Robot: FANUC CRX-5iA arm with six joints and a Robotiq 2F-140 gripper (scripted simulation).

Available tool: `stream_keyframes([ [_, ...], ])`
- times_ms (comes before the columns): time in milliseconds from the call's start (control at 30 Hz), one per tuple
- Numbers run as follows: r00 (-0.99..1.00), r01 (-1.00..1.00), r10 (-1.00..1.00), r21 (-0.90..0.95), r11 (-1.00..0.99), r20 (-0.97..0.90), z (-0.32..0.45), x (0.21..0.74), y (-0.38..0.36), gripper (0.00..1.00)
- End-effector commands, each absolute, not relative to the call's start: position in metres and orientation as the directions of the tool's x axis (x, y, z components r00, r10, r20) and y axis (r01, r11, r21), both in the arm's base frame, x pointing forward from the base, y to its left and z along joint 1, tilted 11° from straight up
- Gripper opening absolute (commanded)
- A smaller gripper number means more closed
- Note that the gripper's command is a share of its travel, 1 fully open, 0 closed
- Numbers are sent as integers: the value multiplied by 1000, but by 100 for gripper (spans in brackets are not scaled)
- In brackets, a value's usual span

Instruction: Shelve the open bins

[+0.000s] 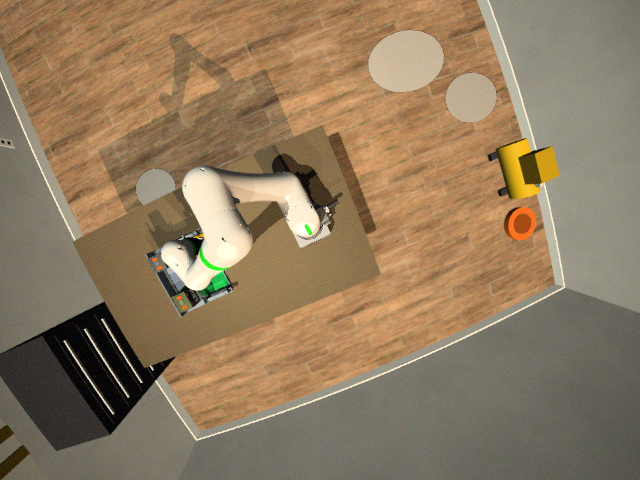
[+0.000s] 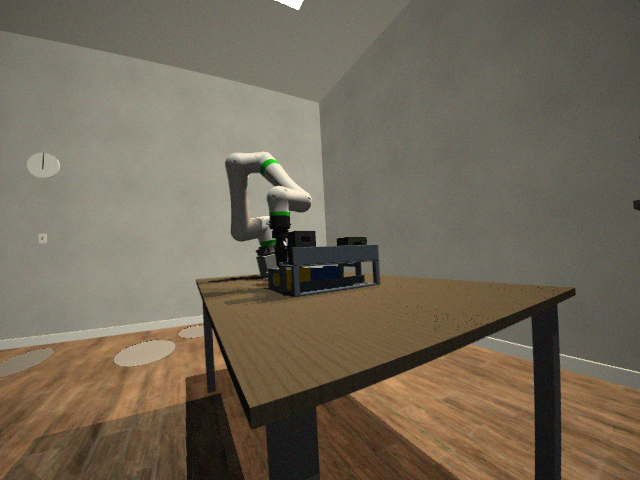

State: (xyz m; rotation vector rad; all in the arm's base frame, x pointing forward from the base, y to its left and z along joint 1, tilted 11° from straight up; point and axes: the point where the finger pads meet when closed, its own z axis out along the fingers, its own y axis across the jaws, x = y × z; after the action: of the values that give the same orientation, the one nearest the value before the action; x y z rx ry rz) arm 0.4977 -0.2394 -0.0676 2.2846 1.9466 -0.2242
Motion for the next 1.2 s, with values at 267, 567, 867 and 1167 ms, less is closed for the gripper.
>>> stream_keyframes([
  [267,156,987,968,4,-158,-198,-67,505,-241,0],
  [567,156,987,968,4,-158,-198,-67,511,-242,0],
  [867,156,987,968,4,-158,-198,-67,516,-242,0],
  [1167,156,987,968,4,-158,-198,-67,521,-243,0],
])
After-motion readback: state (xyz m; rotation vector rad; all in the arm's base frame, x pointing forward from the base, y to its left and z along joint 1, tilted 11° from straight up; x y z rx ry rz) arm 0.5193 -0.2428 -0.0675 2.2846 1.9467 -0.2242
